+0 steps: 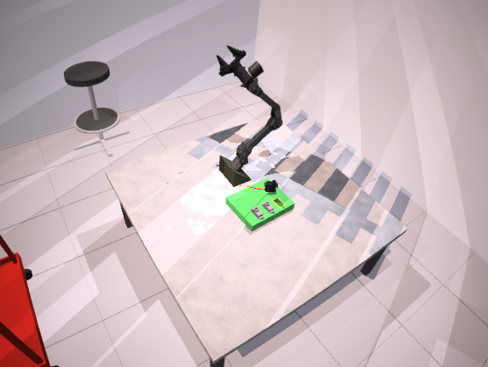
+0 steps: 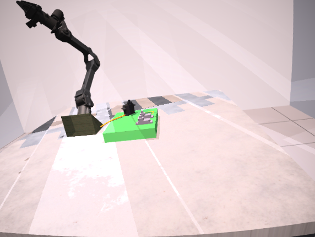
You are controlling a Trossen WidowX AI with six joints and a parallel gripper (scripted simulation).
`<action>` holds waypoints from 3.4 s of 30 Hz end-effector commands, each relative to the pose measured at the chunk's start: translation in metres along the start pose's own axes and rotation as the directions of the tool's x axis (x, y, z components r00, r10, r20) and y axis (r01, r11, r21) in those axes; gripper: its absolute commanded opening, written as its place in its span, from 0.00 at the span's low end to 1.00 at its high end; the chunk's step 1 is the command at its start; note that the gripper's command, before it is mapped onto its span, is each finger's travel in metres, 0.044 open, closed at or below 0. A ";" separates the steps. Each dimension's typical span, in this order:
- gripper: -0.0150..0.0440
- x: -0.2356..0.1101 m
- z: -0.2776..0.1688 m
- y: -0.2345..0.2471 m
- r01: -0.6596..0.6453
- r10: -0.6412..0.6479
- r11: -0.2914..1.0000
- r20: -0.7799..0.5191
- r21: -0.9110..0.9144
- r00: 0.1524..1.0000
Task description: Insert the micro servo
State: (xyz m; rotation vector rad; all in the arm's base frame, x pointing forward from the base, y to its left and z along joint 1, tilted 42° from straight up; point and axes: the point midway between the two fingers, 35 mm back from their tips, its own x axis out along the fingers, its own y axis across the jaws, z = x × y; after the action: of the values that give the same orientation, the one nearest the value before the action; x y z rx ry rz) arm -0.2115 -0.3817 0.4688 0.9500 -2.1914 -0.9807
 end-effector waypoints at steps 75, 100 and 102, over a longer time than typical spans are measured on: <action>1.00 -0.538 -0.017 -0.316 0.191 -0.661 -0.634 0.398 -0.749 -0.636; 1.00 -0.629 0.056 -0.249 -0.203 -0.280 -0.811 0.668 -0.549 -0.689; 1.00 -0.634 0.060 -0.251 -0.203 -0.279 -0.811 0.668 -0.549 -0.689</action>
State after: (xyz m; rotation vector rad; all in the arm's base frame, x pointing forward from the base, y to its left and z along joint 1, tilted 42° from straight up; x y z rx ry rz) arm 0.2187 0.0075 0.1187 2.1443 1.5419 -1.3744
